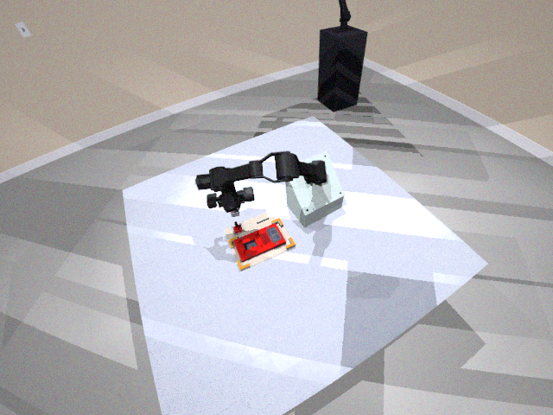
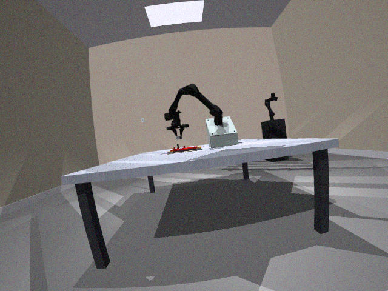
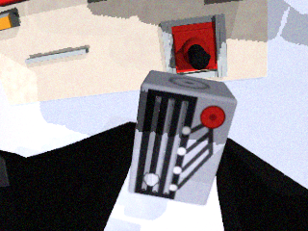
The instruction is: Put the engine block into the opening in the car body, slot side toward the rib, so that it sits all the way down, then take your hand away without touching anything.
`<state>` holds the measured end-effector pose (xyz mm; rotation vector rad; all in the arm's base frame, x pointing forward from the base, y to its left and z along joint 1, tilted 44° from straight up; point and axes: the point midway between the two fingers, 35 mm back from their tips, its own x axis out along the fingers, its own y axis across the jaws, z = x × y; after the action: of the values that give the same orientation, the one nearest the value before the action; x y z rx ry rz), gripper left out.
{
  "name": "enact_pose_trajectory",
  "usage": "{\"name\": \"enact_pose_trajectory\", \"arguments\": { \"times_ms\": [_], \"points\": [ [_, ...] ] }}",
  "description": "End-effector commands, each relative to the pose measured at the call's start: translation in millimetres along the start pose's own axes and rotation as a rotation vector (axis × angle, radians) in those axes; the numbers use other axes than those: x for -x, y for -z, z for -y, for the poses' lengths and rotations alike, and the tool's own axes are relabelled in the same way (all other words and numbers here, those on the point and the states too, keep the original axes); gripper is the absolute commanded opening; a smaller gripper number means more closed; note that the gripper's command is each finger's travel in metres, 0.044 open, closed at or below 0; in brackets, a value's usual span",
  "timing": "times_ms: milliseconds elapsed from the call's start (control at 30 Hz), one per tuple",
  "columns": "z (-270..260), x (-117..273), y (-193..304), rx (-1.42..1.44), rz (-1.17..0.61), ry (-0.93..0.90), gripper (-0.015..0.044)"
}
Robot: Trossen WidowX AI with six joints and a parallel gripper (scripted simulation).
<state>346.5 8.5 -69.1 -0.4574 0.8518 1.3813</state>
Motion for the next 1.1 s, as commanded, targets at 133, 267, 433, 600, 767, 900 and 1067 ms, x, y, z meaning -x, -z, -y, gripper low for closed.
{"name": "enact_pose_trajectory", "arguments": {
  "times_ms": [133, 267, 433, 600, 767, 900, 1067],
  "points": [
    [-3.7, -7.3, -19.7, -0.191, 0.004, 0.0, 0.0],
    [-5.3, -10.9, -30.0, -0.293, 0.004, 0.0, 0.0],
    [-8.0, -15.4, -42.9, -0.42, 0.006, -0.001, 0.0],
    [-11.1, -19.9, -55.6, -0.547, 0.009, -0.002, 0.0],
    [-14.9, -24.4, -68.3, -0.674, 0.012, -0.005, 0.0],
    [-18.2, -28.1, -78.4, -0.776, 0.015, -0.009, 0.0],
    [-22.9, -32.6, -90.8, -0.902, 0.019, -0.015, 0.0]
  ]
}}
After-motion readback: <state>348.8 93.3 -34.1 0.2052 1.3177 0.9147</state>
